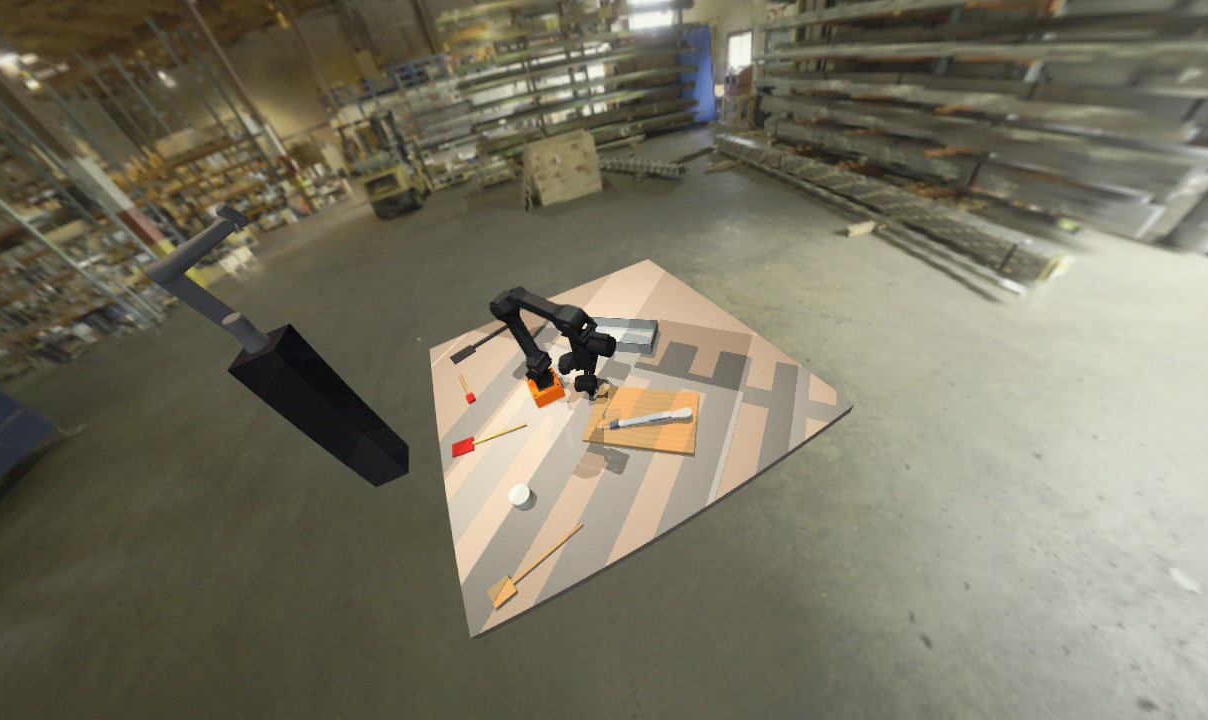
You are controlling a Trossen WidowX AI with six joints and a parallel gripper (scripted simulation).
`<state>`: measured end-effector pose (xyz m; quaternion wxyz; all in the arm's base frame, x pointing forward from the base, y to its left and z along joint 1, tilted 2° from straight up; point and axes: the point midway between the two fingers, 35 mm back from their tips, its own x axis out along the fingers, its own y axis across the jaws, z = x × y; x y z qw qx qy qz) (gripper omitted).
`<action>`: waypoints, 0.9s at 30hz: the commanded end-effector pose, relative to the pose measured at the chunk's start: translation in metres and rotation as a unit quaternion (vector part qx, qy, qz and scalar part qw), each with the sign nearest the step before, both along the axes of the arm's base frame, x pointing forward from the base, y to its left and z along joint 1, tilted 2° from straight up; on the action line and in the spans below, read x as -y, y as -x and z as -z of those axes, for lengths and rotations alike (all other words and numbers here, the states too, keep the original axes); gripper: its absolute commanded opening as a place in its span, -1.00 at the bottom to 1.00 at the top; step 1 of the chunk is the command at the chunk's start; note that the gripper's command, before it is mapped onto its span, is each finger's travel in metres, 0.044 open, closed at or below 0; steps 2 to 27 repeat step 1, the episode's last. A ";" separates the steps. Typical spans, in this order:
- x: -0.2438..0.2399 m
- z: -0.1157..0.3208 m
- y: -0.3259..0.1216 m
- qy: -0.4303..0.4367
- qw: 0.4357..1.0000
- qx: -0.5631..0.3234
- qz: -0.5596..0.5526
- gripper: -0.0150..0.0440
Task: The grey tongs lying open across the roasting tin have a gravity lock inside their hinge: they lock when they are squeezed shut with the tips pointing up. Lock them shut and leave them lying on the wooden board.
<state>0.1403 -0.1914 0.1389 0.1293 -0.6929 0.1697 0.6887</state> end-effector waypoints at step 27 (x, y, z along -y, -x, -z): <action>0.000 0.000 0.000 0.000 1.000 0.000 0.002 1.00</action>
